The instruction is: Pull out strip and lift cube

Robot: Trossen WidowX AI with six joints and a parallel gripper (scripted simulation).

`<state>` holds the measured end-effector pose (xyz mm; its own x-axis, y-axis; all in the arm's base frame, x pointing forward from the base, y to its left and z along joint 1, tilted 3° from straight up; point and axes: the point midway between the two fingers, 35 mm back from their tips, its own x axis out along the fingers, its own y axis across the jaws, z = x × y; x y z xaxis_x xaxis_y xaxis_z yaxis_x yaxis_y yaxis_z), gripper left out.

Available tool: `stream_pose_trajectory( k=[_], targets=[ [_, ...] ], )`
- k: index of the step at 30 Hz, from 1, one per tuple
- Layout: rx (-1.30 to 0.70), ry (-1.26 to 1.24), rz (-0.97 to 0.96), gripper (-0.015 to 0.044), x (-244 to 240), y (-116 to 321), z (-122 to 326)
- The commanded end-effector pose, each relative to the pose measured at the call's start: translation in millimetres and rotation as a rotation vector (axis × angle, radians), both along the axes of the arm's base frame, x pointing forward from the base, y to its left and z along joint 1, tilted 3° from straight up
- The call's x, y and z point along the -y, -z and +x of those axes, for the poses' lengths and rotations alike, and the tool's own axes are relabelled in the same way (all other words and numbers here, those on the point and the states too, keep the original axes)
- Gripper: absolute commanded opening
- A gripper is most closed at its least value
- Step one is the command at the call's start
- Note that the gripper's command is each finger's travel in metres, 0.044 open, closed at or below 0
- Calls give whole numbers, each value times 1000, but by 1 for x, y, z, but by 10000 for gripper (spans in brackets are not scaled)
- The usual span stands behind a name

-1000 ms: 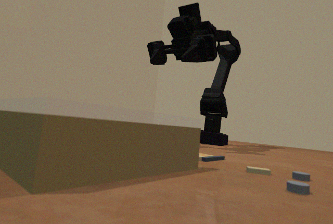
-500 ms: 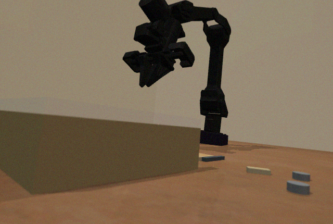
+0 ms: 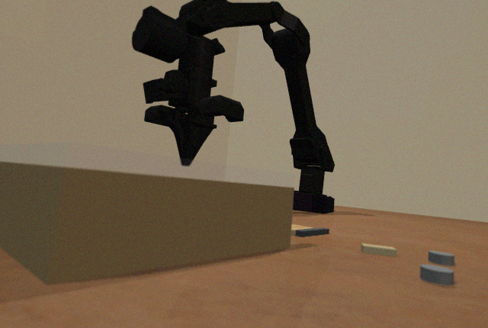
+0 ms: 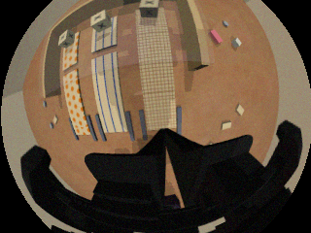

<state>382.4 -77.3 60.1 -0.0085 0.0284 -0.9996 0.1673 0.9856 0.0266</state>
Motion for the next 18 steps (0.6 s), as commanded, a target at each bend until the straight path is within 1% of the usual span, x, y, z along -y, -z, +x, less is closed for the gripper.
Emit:
stream_pose_trajectory(
  k=[1, 18],
  targets=[
    [-1, -7, -6, 0, 2, 0, 2],
    [-1, -7, -6, 0, 1, 29, 3]
  ],
)
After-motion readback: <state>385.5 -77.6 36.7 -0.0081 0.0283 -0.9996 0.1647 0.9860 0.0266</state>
